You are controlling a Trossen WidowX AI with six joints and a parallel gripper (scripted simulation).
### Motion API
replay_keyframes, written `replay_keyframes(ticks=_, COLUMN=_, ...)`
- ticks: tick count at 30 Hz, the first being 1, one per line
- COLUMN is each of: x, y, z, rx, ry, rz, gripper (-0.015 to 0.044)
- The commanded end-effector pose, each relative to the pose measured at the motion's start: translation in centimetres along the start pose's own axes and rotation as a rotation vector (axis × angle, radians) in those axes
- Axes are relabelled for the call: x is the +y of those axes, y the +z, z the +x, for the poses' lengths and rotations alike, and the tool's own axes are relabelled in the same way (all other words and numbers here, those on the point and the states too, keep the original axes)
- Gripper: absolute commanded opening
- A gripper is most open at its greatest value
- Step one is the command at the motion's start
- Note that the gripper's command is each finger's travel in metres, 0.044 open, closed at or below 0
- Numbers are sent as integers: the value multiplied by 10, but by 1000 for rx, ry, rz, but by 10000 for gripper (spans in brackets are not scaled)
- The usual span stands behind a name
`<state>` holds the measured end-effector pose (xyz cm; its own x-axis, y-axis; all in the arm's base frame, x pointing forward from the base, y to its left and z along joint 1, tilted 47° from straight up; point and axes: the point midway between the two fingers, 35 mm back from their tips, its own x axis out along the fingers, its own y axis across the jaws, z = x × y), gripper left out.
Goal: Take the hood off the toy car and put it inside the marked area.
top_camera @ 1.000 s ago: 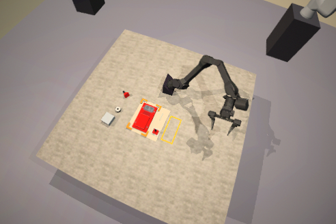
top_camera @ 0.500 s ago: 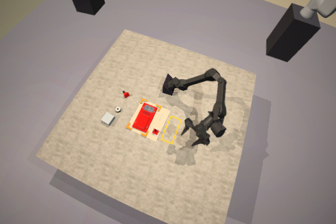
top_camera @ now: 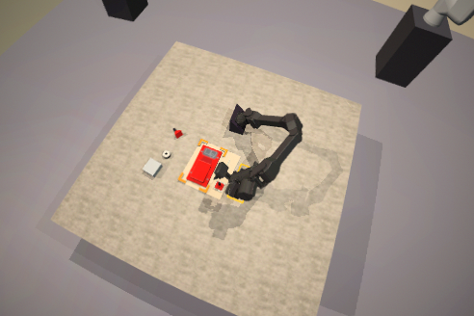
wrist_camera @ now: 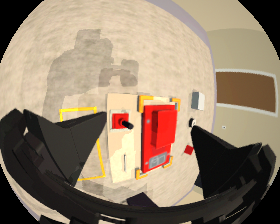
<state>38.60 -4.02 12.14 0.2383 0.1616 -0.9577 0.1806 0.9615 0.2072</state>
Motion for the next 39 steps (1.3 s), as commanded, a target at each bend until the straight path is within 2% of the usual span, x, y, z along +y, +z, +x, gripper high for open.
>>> replay_keyframes(ticks=1, x=-32, y=-13, z=28, rx=124, ry=70, rz=-6, gripper=440)
replay_keyframes(ticks=9, x=-82, y=-41, z=73, rx=283, ry=331, rz=-41, gripper=440)
replay_keyframes(ticks=16, x=-112, y=-60, z=99, rx=285, ry=593, rz=-58, gripper=440)
replay_keyframes(ticks=39, x=-108, y=-61, z=108, rx=283, ry=599, rz=-58, gripper=440)
